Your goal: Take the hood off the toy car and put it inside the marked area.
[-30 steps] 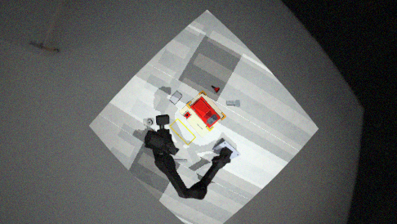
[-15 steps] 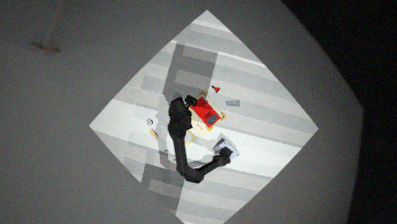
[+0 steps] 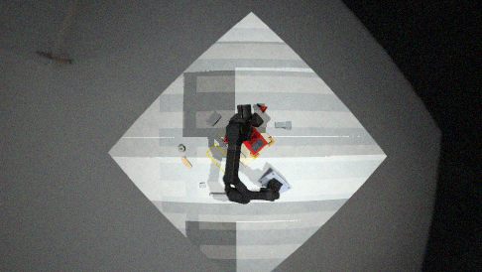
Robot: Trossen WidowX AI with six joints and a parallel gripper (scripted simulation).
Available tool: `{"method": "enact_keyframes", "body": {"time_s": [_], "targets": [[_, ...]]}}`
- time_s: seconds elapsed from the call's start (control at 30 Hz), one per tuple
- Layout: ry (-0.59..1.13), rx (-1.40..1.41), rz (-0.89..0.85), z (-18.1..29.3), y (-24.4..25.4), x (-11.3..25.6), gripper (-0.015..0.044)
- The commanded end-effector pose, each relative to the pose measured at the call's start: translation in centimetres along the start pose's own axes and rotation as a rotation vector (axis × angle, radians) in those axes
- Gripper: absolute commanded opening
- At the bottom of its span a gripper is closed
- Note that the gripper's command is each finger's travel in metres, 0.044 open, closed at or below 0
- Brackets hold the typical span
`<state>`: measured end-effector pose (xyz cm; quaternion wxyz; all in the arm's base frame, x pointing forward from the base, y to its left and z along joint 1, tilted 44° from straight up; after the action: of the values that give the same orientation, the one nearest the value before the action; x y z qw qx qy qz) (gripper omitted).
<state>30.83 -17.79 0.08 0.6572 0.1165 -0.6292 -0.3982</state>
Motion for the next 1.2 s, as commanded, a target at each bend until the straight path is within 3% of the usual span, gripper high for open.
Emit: {"method": "enact_keyframes", "body": {"time_s": [0.0, 1.17], "targets": [[0.018, -0.005, -0.004, 0.3, -0.2, -0.3, 0.0440], [0.018, -0.005, -0.004, 0.2, -0.2, -2.4, 0.0440]]}}
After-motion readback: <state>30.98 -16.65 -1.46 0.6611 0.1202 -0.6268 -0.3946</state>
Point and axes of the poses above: the point midway between the two fingers, 35 mm back from their tips, its own x axis back along the fingers, its own y axis across the jaws, z = x × y, the point moved 2 cm from there along x, back along the fingers, and after that the axes turned 12 degrees about -x, right-handed, at the moved point
